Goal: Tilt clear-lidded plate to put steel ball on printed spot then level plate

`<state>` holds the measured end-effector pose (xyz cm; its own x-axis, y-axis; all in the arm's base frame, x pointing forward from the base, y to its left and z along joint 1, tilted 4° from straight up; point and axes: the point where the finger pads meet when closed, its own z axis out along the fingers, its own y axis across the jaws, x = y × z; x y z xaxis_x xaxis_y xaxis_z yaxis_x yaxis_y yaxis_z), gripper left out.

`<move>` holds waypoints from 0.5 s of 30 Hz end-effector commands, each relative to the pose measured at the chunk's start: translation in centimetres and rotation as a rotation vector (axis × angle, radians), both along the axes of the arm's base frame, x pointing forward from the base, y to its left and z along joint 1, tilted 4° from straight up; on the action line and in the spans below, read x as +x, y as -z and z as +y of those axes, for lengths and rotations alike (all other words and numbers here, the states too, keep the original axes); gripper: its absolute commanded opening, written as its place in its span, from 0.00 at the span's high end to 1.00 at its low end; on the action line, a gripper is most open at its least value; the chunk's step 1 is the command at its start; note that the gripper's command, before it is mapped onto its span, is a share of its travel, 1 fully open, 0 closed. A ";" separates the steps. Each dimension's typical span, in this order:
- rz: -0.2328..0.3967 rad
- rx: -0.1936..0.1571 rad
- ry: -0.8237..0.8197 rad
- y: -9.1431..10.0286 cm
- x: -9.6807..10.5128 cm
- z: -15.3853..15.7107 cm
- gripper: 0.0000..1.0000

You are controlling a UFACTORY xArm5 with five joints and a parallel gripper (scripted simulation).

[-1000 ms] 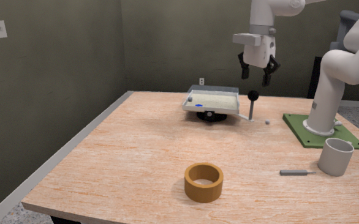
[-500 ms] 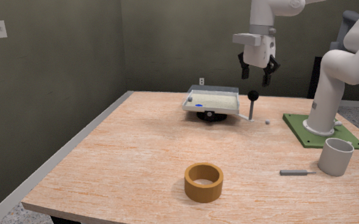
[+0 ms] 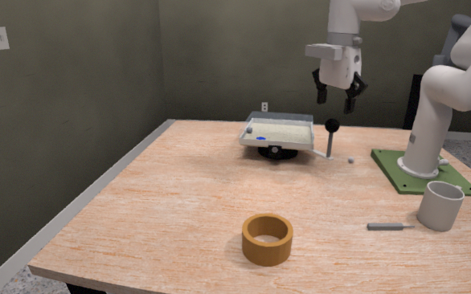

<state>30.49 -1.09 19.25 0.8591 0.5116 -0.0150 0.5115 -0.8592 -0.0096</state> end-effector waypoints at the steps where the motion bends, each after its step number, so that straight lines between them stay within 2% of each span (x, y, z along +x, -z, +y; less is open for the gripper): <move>1: -0.004 0.000 0.000 -0.1 0.1 0.0 0.00; 3: -0.004 0.000 0.000 -0.1 0.1 0.0 0.00; 4: -0.004 0.000 0.000 -0.1 0.1 0.0 0.38; 15: -0.004 0.000 0.000 0.1 0.1 0.0 0.38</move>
